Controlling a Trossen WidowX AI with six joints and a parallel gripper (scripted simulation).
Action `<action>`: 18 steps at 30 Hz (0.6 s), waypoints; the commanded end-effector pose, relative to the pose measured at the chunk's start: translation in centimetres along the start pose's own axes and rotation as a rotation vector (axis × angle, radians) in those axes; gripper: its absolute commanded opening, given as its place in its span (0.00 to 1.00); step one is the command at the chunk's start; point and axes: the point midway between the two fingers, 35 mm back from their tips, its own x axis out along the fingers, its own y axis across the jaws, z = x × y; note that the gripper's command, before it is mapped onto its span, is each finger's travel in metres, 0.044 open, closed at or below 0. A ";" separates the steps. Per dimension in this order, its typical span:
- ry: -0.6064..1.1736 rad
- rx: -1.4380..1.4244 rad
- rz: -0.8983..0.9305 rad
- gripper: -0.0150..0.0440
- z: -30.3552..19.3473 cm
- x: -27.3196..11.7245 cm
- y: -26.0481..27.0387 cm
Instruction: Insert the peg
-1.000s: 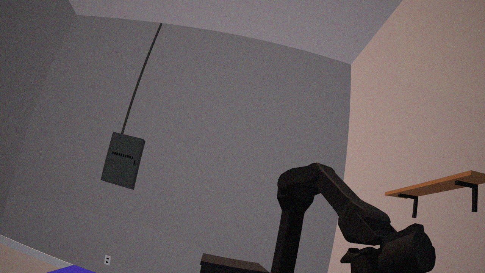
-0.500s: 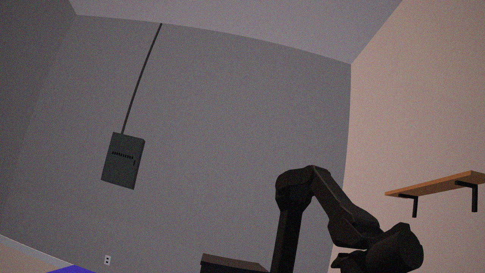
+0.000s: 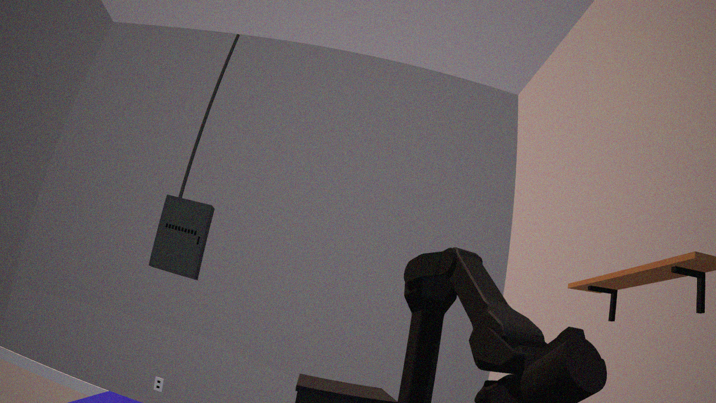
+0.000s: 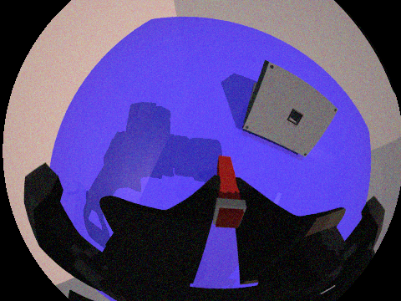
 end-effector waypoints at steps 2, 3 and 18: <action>-0.038 0.019 -0.004 0.25 0.1 -0.1 -0.5; -0.044 0.022 -0.006 0.25 0.1 -0.1 -0.5; -0.128 0.060 -0.031 0.25 0.0 -0.2 -1.9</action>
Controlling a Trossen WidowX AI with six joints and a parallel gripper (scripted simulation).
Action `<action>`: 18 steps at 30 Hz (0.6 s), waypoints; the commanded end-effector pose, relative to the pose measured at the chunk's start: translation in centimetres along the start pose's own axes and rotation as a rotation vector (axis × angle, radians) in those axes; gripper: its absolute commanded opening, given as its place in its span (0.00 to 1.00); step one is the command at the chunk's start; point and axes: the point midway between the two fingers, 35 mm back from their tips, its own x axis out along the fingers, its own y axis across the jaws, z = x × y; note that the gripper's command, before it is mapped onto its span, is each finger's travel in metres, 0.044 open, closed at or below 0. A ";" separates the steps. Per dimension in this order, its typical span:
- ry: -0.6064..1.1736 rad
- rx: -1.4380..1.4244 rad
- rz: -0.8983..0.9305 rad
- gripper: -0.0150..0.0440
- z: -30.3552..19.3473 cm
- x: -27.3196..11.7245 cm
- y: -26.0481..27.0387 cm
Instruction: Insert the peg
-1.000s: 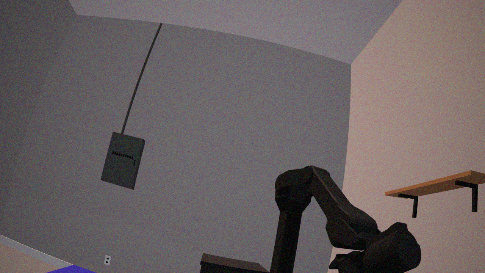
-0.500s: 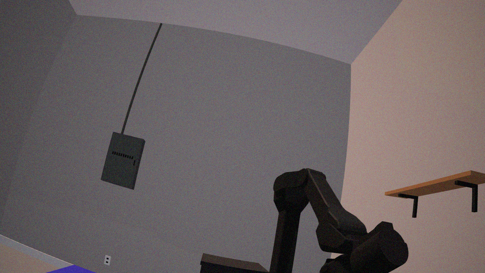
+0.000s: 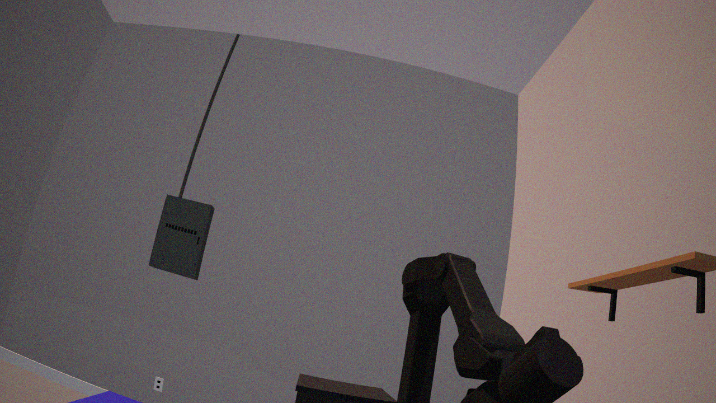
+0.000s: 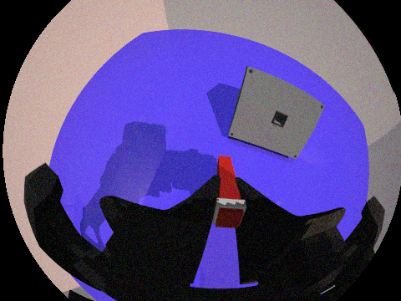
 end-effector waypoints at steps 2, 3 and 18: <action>-0.038 0.018 -0.006 0.25 0.1 -0.2 -0.5; -0.044 0.020 -0.007 0.25 0.1 -0.2 -0.5; -0.128 0.054 -0.035 0.25 0.0 -0.5 -1.8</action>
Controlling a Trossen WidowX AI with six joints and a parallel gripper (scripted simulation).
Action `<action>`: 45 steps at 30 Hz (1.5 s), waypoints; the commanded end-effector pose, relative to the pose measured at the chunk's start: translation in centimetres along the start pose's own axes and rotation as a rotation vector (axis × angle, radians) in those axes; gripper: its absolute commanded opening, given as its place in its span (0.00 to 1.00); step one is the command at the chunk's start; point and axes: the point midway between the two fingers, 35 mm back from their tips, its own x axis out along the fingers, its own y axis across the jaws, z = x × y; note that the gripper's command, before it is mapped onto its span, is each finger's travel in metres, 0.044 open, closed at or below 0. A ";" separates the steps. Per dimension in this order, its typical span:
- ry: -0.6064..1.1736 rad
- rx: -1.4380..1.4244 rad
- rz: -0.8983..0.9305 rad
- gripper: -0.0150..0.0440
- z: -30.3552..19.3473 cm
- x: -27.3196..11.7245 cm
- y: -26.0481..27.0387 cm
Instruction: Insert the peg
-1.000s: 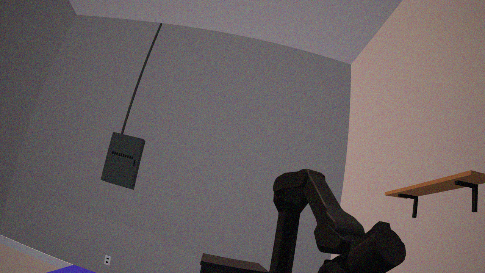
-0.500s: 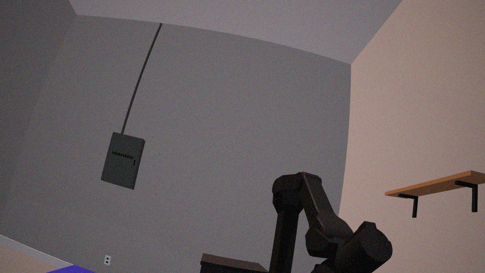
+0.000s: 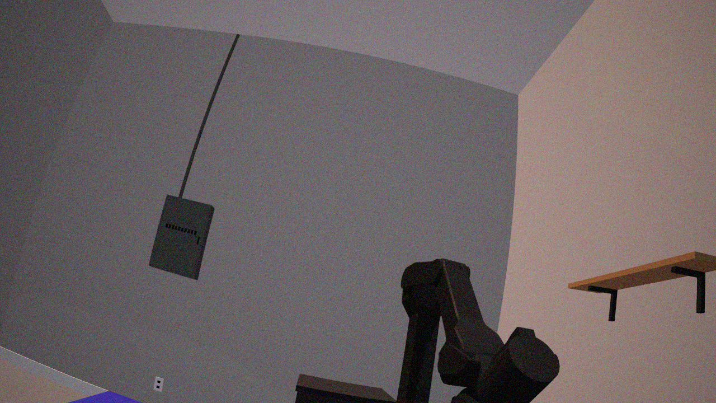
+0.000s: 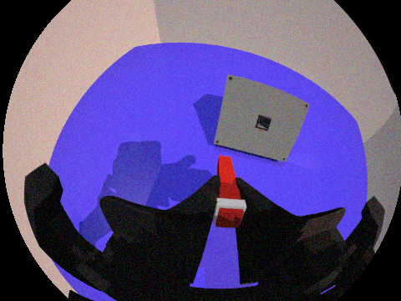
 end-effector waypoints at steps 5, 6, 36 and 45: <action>-0.055 0.022 -0.012 0.25 0.1 -0.3 -0.7; -0.060 0.024 -0.014 0.25 0.1 -0.3 -0.8; -0.192 0.067 -0.062 0.25 0.1 -0.7 -2.8; -0.206 0.070 -0.068 0.25 0.4 0.0 -3.1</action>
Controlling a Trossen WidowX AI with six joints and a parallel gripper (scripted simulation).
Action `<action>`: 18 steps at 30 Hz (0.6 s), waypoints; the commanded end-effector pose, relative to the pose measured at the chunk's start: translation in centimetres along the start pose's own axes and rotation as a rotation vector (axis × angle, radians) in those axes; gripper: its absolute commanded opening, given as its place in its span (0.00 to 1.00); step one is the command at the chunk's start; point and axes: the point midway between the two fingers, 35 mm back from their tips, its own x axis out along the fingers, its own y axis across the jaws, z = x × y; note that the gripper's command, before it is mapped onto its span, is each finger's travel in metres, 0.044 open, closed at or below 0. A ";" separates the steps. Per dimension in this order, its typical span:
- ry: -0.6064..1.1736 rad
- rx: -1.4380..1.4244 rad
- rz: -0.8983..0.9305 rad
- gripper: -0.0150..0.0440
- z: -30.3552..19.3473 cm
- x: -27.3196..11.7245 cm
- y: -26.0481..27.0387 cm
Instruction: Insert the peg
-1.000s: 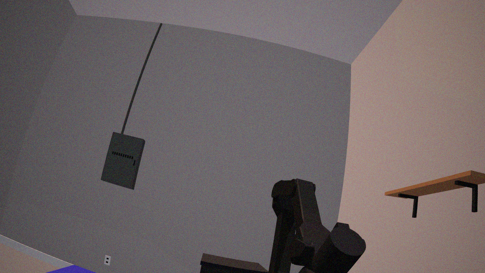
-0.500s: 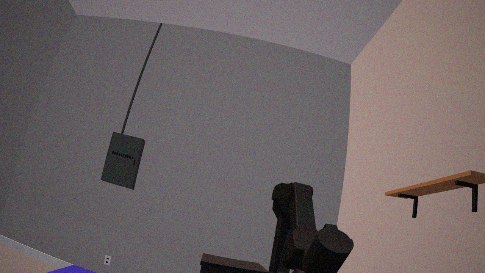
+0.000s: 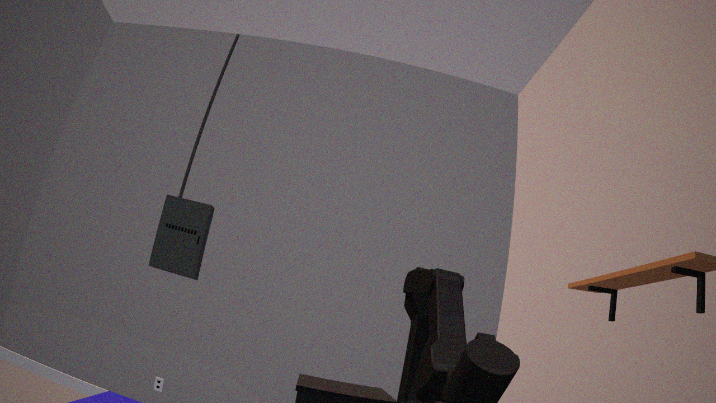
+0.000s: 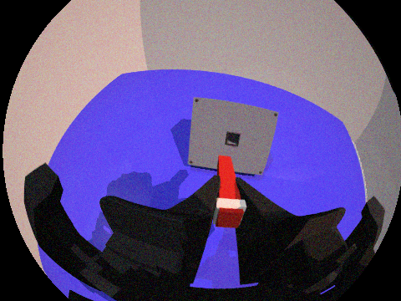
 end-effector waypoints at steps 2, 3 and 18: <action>-0.006 0.007 0.000 0.25 0.0 0.5 -0.1; -0.007 0.007 -0.001 0.25 0.0 0.6 -0.1; -0.031 0.013 -0.009 0.25 0.2 1.8 -0.5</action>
